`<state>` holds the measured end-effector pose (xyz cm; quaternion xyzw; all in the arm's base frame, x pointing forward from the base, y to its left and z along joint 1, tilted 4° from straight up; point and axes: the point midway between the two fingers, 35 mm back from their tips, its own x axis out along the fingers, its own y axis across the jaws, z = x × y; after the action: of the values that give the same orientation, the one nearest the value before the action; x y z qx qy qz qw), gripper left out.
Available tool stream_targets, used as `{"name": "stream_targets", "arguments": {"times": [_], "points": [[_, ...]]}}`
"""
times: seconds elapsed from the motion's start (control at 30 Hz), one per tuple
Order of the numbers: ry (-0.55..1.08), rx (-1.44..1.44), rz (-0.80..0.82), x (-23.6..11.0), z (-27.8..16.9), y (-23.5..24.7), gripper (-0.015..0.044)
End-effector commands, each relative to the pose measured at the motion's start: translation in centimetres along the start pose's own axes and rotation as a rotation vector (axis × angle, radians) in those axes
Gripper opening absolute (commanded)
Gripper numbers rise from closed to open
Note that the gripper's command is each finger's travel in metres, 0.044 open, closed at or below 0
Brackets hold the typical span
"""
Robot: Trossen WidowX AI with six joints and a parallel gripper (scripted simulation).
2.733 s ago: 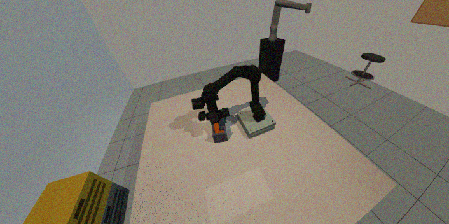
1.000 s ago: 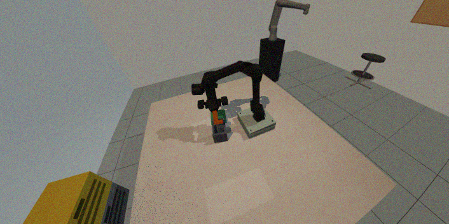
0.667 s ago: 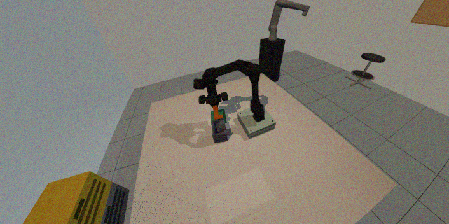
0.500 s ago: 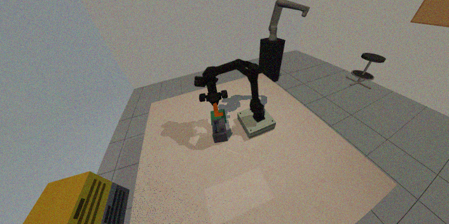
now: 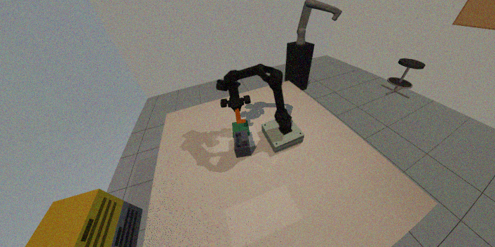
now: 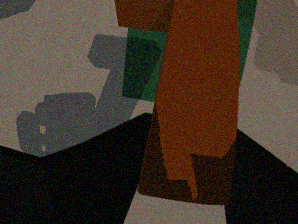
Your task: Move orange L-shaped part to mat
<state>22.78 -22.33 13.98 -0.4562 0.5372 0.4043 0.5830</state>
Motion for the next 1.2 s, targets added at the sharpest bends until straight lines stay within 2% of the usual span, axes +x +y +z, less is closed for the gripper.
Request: {"name": "stream_targets", "arguments": {"times": [0.0,1.17], "points": [[-0.005,-0.006,-0.001,0.4,0.0,-0.1,0.0000],[-0.005,-0.006,-0.001,6.0,0.0,-0.1,0.0000]]}}
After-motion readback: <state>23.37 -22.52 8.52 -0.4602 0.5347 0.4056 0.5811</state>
